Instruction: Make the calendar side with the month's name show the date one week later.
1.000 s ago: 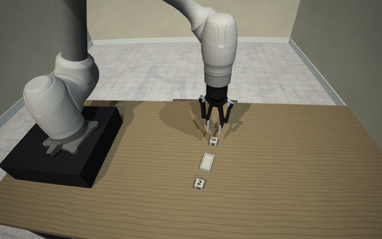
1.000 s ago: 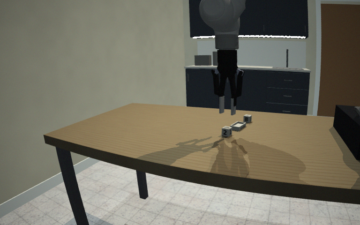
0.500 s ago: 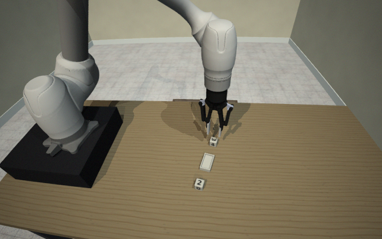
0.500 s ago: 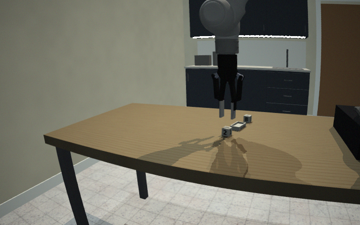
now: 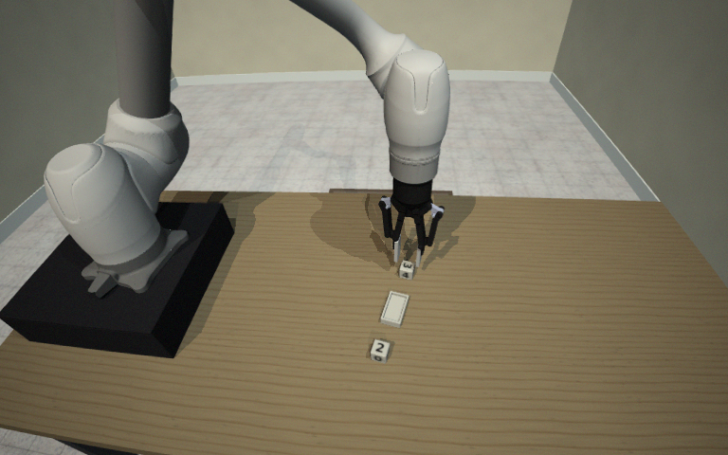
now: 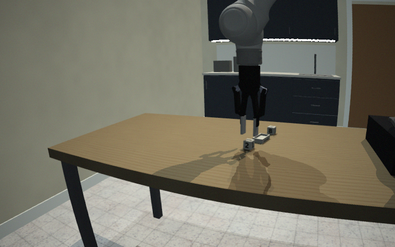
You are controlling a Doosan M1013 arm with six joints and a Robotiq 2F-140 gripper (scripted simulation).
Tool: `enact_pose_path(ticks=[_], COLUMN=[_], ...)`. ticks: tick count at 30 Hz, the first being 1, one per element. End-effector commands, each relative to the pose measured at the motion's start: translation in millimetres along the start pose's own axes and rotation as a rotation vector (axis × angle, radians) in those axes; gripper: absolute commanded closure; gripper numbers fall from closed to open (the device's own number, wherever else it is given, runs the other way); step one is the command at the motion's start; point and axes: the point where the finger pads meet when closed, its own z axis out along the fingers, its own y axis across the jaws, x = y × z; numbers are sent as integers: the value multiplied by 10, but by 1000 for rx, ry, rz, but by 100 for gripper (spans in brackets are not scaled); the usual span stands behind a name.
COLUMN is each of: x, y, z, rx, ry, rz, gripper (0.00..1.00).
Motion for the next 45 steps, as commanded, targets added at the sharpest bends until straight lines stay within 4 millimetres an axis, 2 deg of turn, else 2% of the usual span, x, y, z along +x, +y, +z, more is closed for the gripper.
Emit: enact_pose_path(ticks=[1, 15, 45], x=[-1, -2, -2], y=[0, 0, 0], z=[30, 107, 111], rx=[0, 0, 0], ry=[0, 0, 0], rz=[0, 0, 0], gripper=[64, 64, 64])
